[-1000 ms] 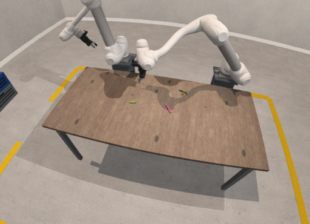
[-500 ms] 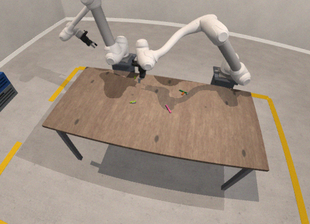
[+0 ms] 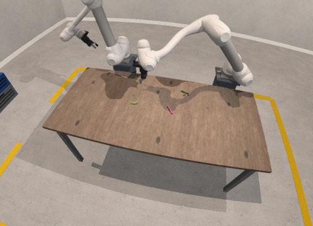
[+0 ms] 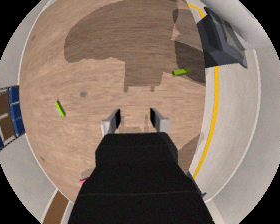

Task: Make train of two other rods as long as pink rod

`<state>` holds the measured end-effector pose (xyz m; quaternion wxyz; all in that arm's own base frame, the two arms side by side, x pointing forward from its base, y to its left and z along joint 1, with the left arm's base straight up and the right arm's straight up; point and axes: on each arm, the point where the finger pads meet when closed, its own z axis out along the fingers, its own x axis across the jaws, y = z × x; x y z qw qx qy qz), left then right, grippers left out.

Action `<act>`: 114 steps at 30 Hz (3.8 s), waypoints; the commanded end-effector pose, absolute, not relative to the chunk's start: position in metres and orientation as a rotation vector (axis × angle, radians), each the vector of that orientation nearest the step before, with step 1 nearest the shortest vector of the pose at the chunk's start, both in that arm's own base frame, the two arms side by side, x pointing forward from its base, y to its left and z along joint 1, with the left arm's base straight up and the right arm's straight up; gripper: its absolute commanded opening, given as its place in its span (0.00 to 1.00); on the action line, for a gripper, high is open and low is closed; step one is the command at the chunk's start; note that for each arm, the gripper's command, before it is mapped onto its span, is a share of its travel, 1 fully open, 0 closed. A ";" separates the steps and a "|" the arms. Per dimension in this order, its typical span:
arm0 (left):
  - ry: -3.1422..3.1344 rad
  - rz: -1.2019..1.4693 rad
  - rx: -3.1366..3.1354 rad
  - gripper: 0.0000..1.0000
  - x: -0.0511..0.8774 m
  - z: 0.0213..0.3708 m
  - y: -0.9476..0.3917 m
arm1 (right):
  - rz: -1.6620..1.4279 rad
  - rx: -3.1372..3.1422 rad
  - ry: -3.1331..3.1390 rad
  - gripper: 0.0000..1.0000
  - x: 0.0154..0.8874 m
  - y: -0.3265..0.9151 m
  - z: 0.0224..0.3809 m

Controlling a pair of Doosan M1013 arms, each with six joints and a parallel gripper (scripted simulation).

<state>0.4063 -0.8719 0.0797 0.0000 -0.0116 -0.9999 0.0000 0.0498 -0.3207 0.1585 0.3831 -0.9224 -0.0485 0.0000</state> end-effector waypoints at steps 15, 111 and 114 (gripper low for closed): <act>-3.136 0.003 0.200 1.00 0.423 0.087 -0.828 | -0.001 -2.353 -0.124 1.00 0.050 -0.321 0.159; -2.578 0.002 1.796 0.54 0.431 0.051 -0.465 | -0.001 -2.353 -0.124 1.00 0.050 -0.321 0.159; -2.578 0.002 1.796 0.54 0.431 0.048 -0.465 | -0.001 -2.353 -0.124 1.00 0.050 -0.321 0.159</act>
